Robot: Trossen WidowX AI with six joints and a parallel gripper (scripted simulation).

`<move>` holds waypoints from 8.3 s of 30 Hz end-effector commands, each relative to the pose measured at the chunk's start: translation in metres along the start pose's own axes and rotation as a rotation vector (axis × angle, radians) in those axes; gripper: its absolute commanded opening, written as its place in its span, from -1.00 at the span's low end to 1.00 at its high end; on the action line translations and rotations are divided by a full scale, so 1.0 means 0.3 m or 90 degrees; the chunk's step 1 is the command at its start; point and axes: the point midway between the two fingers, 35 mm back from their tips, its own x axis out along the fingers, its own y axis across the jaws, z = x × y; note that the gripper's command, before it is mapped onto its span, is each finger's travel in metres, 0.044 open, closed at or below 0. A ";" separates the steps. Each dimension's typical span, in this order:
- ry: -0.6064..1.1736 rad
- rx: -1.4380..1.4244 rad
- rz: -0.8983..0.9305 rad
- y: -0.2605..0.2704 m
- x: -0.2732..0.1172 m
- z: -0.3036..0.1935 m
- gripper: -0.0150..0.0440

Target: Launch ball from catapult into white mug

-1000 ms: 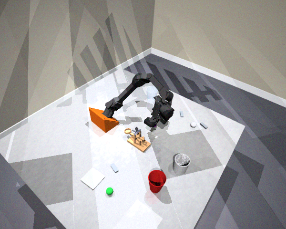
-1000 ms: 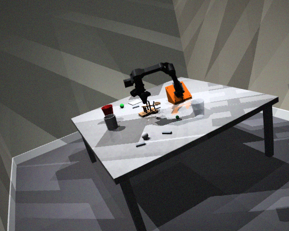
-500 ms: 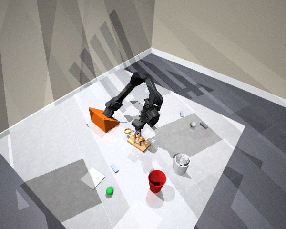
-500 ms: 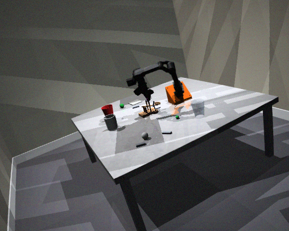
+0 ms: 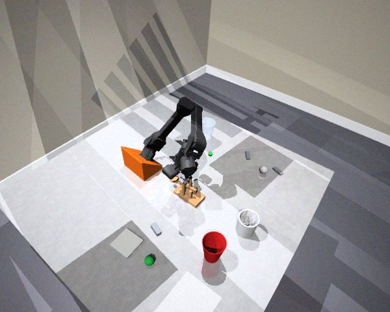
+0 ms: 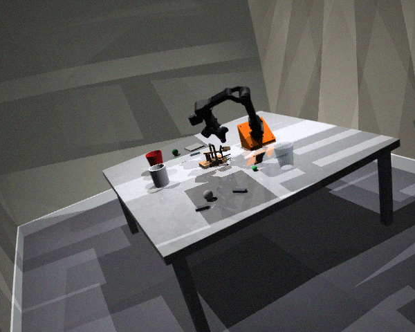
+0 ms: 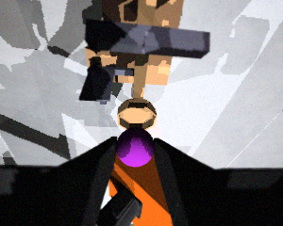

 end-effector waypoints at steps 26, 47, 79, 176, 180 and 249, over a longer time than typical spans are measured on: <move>0.012 -0.008 0.006 -0.014 0.096 -0.002 -0.49; -0.071 -0.008 -0.071 -0.019 -0.148 -0.081 0.93; -0.573 0.021 0.053 0.029 -0.807 0.688 1.00; -0.182 -0.513 -0.390 0.315 -0.328 0.292 -0.49; -0.124 -0.570 -0.420 0.315 -0.280 0.229 -0.49; 0.216 -0.863 -0.518 0.226 0.132 0.009 -0.49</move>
